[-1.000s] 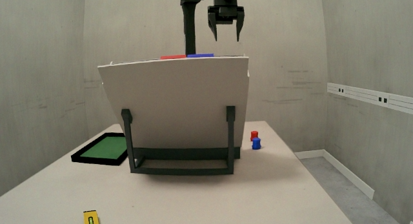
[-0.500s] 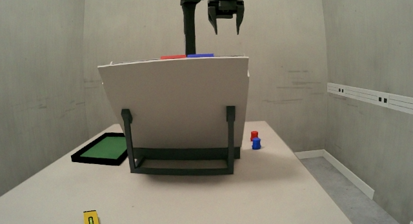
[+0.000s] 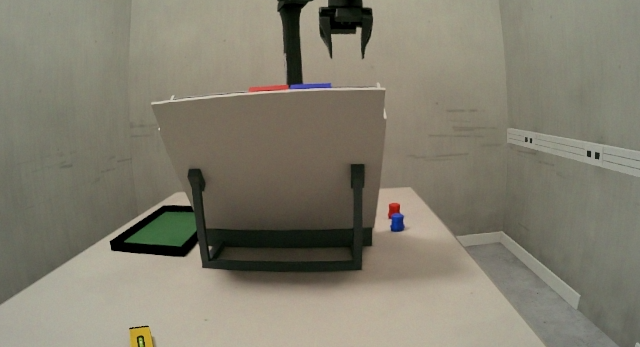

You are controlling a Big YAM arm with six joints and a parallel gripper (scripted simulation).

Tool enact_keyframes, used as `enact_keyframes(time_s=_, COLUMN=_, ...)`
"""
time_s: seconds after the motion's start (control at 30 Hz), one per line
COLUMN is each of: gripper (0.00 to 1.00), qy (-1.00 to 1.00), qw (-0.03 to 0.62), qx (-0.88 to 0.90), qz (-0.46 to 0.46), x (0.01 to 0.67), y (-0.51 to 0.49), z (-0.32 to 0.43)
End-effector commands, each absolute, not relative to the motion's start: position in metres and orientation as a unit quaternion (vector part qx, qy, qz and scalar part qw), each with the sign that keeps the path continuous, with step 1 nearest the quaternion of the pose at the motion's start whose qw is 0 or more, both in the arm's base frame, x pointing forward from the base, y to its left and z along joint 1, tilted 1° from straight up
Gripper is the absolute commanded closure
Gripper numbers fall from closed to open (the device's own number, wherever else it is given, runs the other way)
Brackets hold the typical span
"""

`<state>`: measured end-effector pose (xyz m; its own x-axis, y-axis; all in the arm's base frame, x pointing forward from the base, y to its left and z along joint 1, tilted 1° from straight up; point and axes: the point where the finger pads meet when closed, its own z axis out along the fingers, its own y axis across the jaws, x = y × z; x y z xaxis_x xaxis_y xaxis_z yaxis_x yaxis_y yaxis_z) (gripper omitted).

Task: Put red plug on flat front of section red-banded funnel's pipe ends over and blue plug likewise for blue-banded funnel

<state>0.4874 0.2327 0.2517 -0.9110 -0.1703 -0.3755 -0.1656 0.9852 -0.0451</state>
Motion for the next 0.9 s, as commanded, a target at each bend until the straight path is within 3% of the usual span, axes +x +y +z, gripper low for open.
enact_keyframes(time_s=0.0, gripper=0.41, qy=0.971, qw=0.225, qx=-0.084, qz=0.01, x=0.449, y=0.236, z=0.275)
enact_keyframes(time_s=0.2, gripper=0.41, qy=0.971, qw=0.224, qx=-0.084, qz=0.01, x=0.386, y=0.225, z=0.262)
enact_keyframes(time_s=0.87, gripper=0.41, qy=0.975, qw=0.201, qx=-0.095, qz=0.0, x=0.367, y=0.215, z=0.257)
